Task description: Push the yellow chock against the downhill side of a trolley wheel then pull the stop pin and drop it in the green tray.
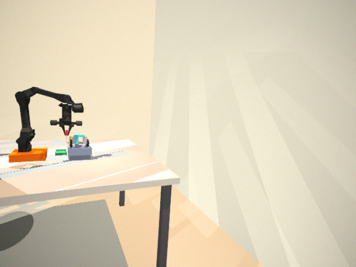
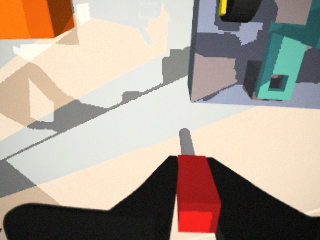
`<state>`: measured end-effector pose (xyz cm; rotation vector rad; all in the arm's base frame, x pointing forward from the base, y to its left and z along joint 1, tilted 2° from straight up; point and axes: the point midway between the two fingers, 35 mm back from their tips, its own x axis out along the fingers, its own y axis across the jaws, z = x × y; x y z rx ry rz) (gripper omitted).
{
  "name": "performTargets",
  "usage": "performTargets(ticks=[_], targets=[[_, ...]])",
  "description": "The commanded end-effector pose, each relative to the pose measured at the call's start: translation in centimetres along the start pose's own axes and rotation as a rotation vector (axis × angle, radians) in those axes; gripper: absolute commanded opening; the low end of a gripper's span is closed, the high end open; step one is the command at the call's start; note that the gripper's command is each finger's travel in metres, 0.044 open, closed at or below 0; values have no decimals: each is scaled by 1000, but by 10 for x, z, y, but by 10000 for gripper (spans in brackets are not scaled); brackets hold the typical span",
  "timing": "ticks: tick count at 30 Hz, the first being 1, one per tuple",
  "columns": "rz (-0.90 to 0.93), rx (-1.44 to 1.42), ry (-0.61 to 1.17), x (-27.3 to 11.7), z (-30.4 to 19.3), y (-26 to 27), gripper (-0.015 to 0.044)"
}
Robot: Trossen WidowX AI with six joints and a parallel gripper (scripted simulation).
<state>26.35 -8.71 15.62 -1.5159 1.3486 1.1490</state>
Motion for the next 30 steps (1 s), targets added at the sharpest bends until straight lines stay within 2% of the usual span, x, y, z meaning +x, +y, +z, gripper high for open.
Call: performTargets(ticks=[1,11,30], targets=[[-7,-1,2,-1,-1,15,0],[-6,-1,1,-2,4,23,0],[-6,-1,-5,-8,74,19,0]])
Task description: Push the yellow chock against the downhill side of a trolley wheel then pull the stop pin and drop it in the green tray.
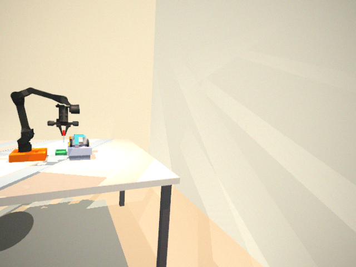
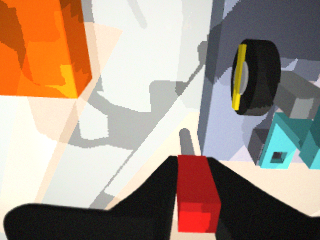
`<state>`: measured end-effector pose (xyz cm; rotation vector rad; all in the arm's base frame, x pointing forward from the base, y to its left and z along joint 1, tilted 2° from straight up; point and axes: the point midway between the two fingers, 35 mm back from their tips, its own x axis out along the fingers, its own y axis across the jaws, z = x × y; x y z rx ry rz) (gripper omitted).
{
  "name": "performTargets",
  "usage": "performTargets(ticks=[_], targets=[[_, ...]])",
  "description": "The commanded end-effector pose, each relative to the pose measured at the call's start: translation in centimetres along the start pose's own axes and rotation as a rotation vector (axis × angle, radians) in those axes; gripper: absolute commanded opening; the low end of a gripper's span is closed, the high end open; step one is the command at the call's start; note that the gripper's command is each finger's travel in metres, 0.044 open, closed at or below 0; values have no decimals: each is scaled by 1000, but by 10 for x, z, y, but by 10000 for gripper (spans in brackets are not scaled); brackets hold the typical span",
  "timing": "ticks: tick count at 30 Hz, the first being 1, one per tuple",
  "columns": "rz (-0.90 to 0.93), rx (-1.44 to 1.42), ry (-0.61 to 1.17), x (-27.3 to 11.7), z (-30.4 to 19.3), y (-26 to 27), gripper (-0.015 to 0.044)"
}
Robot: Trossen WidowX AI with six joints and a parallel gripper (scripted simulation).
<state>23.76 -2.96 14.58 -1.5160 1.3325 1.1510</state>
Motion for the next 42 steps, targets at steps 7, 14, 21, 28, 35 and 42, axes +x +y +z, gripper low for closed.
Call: performTargets(ticks=[7,14,21,28,35,42], targets=[[3,2,2,-5,38,0,0],[3,2,0,-9,62,1,0],[3,2,-2,-12,86,1,0],[4,2,-4,-15,110,2,0],[4,2,-7,-18,135,4,0],[4,2,-8,-19,152,5,0]])
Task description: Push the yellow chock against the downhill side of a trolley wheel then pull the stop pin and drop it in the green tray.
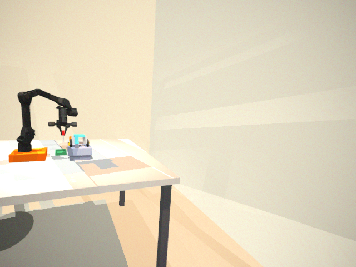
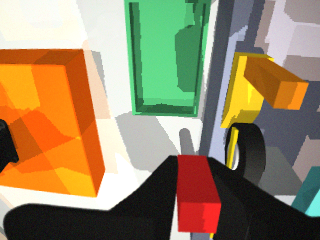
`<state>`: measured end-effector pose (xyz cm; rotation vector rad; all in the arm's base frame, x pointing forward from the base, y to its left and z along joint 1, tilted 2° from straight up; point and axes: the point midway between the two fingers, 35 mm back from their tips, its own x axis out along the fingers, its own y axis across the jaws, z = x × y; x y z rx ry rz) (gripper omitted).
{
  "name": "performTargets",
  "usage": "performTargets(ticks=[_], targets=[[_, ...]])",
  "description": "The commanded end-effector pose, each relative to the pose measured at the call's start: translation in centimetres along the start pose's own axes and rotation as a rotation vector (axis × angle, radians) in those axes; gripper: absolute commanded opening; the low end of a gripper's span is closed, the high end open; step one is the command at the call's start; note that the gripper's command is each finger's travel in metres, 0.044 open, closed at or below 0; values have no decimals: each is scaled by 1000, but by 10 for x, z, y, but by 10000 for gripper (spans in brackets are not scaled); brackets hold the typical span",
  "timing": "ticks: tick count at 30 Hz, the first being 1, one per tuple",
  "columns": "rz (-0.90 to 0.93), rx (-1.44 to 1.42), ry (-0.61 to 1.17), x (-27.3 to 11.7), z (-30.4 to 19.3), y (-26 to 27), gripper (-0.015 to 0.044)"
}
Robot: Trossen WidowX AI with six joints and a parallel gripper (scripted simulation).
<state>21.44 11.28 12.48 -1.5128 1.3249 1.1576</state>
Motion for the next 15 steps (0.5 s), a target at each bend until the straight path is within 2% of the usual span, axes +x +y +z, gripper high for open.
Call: performTargets(ticks=[1,5,15], targets=[[5,5,0,-1,8,1,0],[3,-36,-8,-1,7,1,0],[-24,-343,-63,0,5,2,0]])
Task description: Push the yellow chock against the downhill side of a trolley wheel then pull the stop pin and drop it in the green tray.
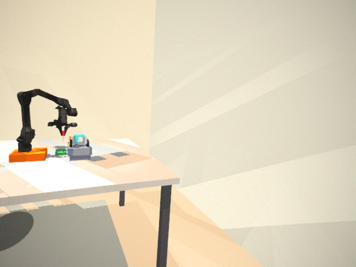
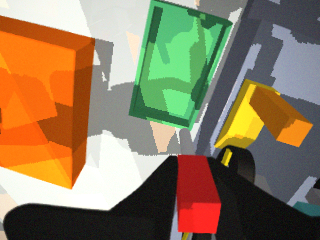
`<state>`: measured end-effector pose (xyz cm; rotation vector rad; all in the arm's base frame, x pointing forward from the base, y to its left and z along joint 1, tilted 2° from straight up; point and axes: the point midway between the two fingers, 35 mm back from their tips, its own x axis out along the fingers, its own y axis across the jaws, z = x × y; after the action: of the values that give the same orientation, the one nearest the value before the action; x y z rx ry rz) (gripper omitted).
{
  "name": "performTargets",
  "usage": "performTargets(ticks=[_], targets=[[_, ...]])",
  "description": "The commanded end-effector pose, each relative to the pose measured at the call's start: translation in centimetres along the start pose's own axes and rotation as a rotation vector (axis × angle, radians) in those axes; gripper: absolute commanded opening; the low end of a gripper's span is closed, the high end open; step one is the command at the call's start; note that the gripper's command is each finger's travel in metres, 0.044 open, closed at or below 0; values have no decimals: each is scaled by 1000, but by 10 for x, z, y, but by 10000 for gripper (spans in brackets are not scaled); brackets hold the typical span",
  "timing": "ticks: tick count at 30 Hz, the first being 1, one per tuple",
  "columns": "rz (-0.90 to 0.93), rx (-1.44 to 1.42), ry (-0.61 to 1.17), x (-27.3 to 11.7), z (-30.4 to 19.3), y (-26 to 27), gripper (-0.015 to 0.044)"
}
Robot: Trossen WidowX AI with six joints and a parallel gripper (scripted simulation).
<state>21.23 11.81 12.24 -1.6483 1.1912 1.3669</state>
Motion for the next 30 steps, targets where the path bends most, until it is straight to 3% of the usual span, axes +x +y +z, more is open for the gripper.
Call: performTargets(ticks=[1,30], targets=[[-20,-142,-28,-1,-1,1,0],[-137,-1016,-148,0,-6,2,0]])
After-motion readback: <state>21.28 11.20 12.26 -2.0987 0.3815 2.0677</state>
